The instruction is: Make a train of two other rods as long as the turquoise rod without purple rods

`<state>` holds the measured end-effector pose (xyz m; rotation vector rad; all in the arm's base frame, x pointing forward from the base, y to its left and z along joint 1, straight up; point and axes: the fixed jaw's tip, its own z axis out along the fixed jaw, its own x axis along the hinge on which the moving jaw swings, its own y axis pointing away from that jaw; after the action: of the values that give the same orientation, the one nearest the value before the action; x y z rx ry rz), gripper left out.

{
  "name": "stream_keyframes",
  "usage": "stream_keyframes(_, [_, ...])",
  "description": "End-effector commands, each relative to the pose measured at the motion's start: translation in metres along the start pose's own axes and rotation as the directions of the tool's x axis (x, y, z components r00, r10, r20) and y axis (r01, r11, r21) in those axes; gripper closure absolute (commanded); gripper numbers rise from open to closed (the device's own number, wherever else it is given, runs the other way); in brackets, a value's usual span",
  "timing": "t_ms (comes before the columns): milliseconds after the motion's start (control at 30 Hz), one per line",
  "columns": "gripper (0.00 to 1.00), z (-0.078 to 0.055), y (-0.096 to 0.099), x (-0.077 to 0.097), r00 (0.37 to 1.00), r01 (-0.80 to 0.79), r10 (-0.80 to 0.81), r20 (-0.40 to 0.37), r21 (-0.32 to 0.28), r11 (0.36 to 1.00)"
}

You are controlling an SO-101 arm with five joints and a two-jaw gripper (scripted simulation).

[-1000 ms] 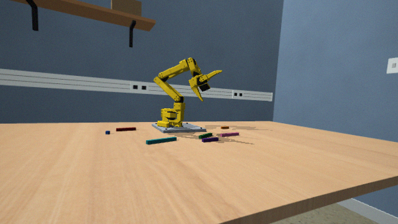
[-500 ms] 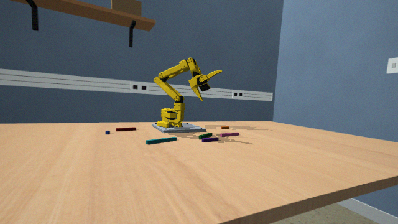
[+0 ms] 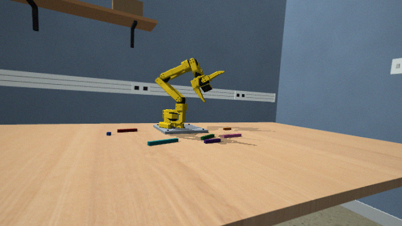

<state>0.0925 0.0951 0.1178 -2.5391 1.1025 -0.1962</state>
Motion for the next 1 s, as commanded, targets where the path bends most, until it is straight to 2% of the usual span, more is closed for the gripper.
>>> stream_keyframes(0, [0.00,0.003,0.002,-0.001,1.000,-0.005,0.005,0.003,-0.020,1.000])
stream_keyframes(500, [0.00,0.003,0.002,-0.004,1.000,0.015,-0.015,0.011,-0.020,1.000])
stream_keyframes(700, [0.00,0.002,0.005,-0.021,0.988,0.141,-0.140,0.063,-0.018,0.990])
stream_keyframes(833, [0.00,0.001,0.010,-0.040,0.956,0.271,-0.268,0.116,-0.010,0.963])
stream_keyframes(900, [0.00,0.001,0.010,-0.040,0.956,0.271,-0.268,0.116,-0.010,0.963])
stream_keyframes(967, [0.00,-0.001,0.013,-0.049,0.932,0.336,-0.333,0.143,-0.002,0.942])
